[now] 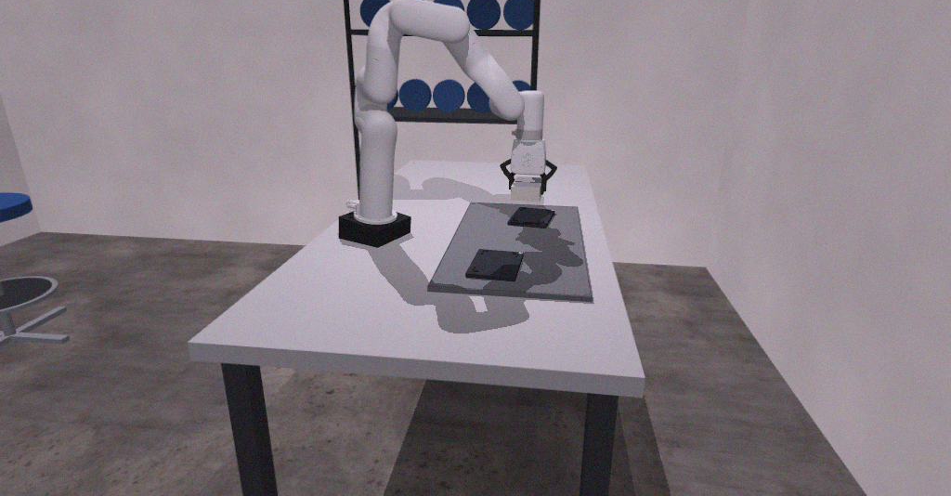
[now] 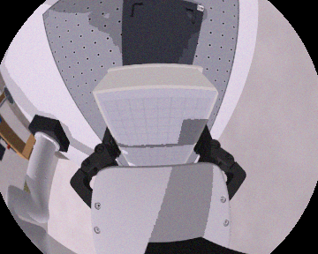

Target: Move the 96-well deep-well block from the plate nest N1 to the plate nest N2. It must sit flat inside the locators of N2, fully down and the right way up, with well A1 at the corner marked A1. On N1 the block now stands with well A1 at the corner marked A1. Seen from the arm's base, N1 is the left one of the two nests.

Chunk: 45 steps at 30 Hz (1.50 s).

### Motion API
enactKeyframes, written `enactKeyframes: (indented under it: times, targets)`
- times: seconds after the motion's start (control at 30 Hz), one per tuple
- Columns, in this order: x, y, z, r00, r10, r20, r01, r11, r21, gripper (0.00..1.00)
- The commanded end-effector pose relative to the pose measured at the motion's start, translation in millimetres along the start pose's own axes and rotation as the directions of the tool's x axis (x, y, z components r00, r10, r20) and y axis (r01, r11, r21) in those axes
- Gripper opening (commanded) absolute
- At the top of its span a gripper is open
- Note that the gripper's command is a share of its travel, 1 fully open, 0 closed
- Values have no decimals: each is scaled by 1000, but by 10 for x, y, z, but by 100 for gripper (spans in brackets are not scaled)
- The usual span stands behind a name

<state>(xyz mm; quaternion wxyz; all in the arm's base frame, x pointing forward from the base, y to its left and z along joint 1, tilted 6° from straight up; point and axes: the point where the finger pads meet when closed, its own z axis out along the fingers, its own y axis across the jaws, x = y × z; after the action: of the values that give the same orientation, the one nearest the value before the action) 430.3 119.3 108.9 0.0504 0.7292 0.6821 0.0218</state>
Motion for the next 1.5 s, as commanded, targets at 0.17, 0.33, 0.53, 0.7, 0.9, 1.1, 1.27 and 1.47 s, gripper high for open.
enactKeyframes:
  times: [0.17,0.33,0.53,0.7,0.9,1.1,1.27,1.47]
  targets:
    - [-250,-16,-17,1000,0,-2,0,1000,-4,0]
    - [-416,-35,-17,1000,0,-2,0,1000,-4,0]
    - [-615,-59,-16,1000,0,-2,0,1000,-4,0]
    - [-715,-71,-16,1000,0,-2,0,1000,-4,0]
    - [-914,-94,-16,1000,0,-2,0,1000,-4,0]
    - [-1113,-118,-15,1000,0,-2,0,1000,-4,0]
    - [-1213,-130,-15,1000,0,-2,0,1000,-4,0]
    - [-1412,-153,-15,1000,0,-1,0,1000,-4,0]
